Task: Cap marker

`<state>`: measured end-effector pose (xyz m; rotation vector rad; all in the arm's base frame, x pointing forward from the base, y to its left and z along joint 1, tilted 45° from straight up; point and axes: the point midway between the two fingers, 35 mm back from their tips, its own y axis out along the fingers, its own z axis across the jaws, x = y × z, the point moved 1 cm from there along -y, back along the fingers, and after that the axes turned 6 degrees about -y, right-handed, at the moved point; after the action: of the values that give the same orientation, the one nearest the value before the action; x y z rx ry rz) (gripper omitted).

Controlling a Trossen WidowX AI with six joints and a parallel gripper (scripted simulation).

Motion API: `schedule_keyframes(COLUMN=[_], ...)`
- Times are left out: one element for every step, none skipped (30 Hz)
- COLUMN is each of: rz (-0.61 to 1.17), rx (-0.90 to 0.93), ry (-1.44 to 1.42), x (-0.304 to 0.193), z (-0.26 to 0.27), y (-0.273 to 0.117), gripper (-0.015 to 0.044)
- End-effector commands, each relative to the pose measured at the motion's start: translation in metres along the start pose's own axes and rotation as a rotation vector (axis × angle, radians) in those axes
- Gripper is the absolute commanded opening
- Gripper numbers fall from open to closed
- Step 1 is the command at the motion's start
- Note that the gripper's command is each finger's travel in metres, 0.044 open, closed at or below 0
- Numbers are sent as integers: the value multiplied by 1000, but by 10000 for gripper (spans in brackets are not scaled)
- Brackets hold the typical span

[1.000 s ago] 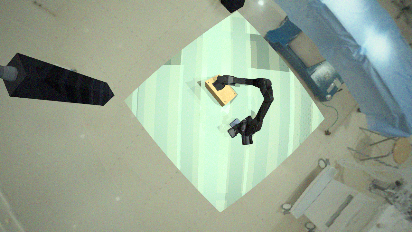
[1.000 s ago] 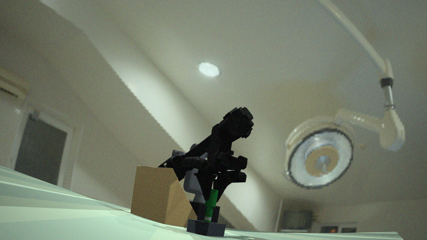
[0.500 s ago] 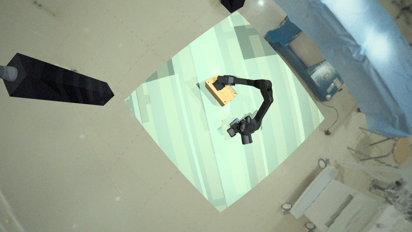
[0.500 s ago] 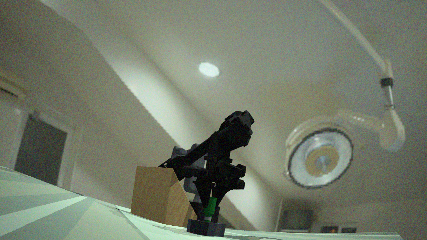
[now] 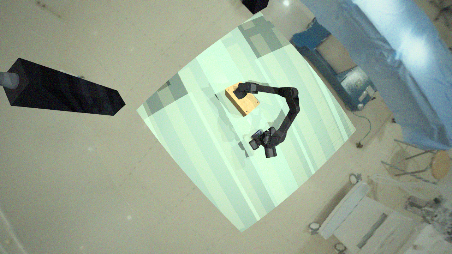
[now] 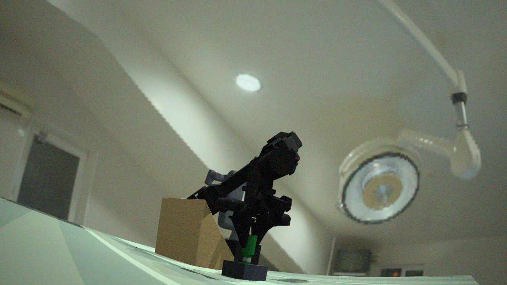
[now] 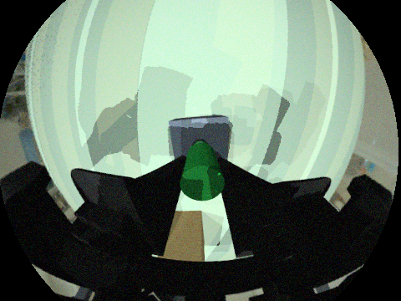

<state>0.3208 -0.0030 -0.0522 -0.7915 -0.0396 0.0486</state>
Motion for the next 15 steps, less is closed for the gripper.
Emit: schedule_keyframes(rz=[0,0,0,0,0,0,0,0,0,0,0,0,0,0,0], rx=[0,0,0,0,0,0,0,0,0,0,0,0,0,0,0], ry=[0,0,0,0,0,0,0,0,0,0,0,0,0,0,0], x=[0,0,0,0,0,0,0,0,0,0,0,0,0,0,0], z=[0,0,0,0,0,0,0,0,0,0,0,0,0,0,0], y=[0,0,0,0,0,0,0,0,0,0,0,0,0,0,0], gripper=[79,105,131,157,184,210,236,263,289,315,341,367,394,420,440])
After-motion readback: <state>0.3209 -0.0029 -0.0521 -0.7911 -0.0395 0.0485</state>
